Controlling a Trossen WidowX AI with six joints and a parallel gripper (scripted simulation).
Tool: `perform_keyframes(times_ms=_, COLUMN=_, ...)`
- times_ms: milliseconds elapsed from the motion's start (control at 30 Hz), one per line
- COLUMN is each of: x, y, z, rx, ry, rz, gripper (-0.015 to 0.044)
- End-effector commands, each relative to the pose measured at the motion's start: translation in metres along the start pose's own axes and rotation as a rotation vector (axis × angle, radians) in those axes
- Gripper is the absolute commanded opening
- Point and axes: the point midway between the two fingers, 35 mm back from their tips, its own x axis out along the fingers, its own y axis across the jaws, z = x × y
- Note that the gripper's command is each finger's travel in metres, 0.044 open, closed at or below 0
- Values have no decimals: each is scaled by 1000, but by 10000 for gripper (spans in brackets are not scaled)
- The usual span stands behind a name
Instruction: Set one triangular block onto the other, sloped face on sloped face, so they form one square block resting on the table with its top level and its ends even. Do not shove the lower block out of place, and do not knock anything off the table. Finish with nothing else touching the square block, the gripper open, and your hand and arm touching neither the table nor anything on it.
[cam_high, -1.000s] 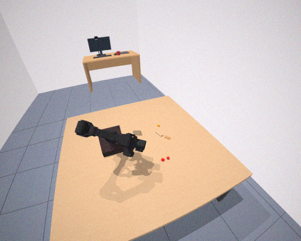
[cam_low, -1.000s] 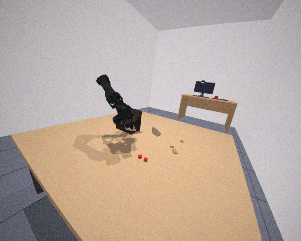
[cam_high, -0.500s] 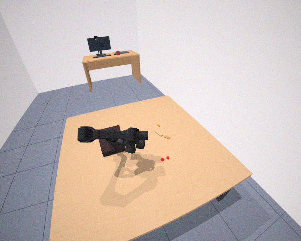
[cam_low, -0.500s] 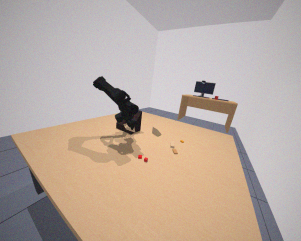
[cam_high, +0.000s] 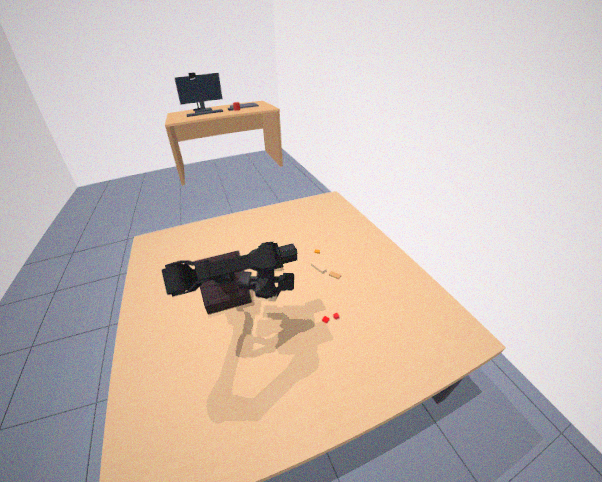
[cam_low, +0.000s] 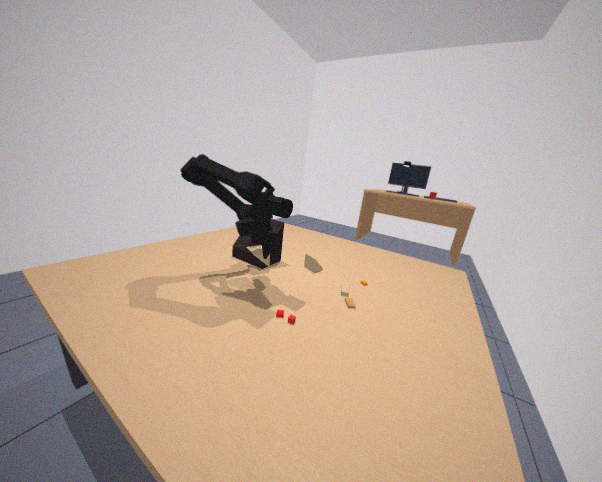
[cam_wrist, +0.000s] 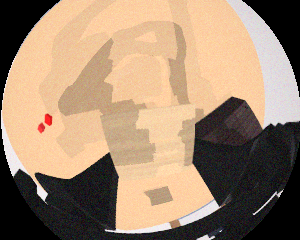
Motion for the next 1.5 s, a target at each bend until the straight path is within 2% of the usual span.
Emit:
perform_keyframes(times_ms=0, x=-6, y=6, z=0, rx=-19, ry=-60, rz=48, gripper=0)
perform_keyframes(times_ms=467, x=-16, y=26, z=-25, rx=-27, ry=-44, rz=58, gripper=0)
perform_keyframes(times_ms=1467, x=-44, y=56, z=-146, rx=-55, ry=10, rz=45, gripper=0)
